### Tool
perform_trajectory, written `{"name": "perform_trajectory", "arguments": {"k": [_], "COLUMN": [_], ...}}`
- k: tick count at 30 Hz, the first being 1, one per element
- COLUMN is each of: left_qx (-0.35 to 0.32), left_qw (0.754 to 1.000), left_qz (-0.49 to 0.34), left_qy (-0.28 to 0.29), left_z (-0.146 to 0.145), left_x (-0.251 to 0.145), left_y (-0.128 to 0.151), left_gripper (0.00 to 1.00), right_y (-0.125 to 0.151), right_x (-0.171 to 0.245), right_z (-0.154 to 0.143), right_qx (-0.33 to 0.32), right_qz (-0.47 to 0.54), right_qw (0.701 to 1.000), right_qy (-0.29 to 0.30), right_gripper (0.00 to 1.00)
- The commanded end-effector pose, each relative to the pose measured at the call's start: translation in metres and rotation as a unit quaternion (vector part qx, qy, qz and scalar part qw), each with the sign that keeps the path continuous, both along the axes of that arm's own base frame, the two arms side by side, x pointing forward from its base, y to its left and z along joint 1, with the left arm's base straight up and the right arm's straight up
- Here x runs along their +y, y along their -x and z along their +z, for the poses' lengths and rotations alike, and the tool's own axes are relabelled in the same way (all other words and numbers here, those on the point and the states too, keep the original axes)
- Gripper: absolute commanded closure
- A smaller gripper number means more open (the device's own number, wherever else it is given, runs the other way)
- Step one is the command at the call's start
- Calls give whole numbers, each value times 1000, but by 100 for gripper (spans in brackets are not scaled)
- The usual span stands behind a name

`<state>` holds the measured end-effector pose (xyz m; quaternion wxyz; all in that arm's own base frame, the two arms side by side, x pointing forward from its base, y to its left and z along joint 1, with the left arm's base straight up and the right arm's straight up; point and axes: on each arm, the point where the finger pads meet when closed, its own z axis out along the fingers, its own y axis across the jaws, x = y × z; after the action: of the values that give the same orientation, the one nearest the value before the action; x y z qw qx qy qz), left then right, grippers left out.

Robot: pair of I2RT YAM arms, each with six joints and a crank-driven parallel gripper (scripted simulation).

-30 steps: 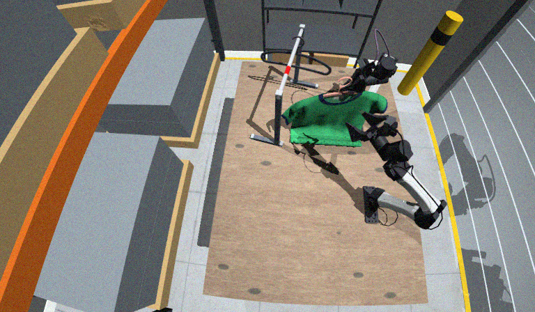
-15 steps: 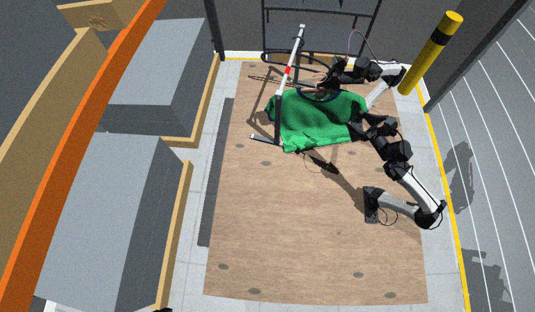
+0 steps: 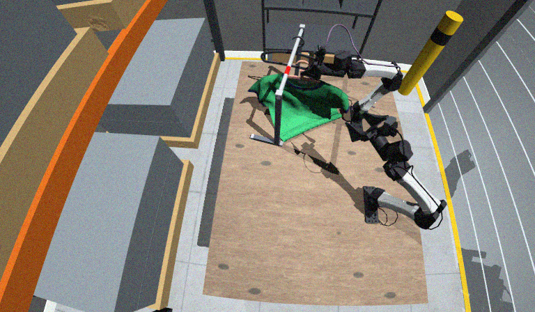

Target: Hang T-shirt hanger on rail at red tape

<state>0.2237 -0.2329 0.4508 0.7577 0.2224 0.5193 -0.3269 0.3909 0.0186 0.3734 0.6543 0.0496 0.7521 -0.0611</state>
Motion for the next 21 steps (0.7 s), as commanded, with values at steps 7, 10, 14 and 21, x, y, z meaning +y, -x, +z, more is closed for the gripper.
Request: {"name": "perform_trajectory", "arguments": {"k": [7,10,14,21], "left_qx": [-24,-24,-24,-24], "left_qw": [999,999,999,999], "left_qz": [5,5,5,5], "left_qy": [22,22,22,22], "left_z": [26,26,26,26], "left_x": [5,5,5,5], "left_y": [4,4,4,4], "left_gripper": [0,0,0,0], "right_y": [-9,-9,-13,-13], "right_x": [-9,-9,-6,-2], "right_z": [17,17,25,47], "right_qx": [-35,-35,-37,-64], "right_qz": [-9,-9,-7,1], "right_qw": [999,999,999,998], "right_qy": [-10,-10,-10,-21], "right_gripper": [98,98,98,98]}}
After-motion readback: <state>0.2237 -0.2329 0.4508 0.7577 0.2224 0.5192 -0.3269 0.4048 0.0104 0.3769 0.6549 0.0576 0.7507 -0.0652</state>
